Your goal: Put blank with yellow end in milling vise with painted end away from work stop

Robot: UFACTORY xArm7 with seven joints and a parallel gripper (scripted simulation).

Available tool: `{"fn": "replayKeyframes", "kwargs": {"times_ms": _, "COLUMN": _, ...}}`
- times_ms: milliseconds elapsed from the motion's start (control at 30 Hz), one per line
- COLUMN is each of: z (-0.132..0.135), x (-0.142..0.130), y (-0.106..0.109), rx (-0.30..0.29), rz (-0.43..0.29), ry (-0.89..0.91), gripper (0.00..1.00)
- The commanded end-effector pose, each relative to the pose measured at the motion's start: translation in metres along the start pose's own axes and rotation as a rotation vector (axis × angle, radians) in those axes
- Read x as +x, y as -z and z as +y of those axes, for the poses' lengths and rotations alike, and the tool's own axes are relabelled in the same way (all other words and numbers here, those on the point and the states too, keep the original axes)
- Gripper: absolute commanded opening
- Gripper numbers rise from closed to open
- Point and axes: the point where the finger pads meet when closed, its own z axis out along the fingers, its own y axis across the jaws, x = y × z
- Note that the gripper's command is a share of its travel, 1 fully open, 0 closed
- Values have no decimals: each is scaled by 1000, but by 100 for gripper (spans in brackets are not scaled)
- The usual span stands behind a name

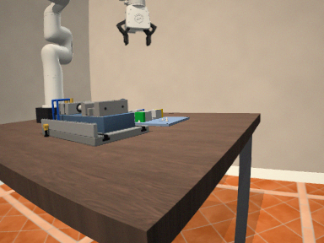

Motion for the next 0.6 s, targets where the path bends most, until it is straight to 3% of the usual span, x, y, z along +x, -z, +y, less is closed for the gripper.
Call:
{"fn": "replayKeyframes", "kwargs": {"times_ms": 0, "z": 1, "x": -1, "y": 2, "rx": -4, "rz": -2, "ry": 94, "gripper": 100}}
{"fn": "replayKeyframes", "kwargs": {"times_ms": 167, "z": 1, "x": -1, "y": 2, "rx": -5, "rz": -1, "ry": 209, "gripper": 100}}
{"fn": "replayKeyframes", "kwargs": {"times_ms": 567, "z": 1, "x": -1, "y": 2, "rx": -5, "rz": -2, "ry": 246, "gripper": 100}}
